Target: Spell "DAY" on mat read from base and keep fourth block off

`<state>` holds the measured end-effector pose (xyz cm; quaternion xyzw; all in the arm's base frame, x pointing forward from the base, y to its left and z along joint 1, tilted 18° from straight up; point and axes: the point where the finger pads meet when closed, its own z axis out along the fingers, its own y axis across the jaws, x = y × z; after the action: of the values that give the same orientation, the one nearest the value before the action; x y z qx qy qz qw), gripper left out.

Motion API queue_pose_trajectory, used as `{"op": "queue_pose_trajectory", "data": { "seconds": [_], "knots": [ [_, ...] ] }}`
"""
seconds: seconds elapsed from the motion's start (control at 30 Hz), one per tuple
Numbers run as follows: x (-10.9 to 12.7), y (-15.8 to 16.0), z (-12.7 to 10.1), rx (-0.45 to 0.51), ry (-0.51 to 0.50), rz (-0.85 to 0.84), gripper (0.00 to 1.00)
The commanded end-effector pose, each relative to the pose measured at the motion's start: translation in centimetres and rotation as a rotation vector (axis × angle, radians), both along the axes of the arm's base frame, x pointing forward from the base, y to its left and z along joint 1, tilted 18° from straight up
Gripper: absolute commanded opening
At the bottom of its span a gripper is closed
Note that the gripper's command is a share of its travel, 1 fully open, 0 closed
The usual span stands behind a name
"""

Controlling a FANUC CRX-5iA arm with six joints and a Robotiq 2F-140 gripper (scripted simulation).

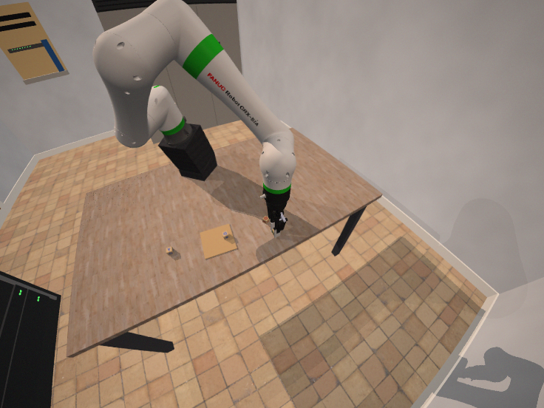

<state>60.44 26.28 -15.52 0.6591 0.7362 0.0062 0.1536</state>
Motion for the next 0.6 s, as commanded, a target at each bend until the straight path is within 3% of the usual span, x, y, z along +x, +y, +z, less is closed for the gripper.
{"op": "queue_pose_trajectory", "data": {
  "seconds": [0.0,0.33,0.57],
  "knots": [
    [-0.3,0.2,1.2,0.0,0.0,0.0,0.13],
    [-1.9,1.6,7.8,0.0,0.0,0.0,0.13],
    [-2.2,1.8,8.8,0.0,0.0,0.0,0.13]
  ]
}}
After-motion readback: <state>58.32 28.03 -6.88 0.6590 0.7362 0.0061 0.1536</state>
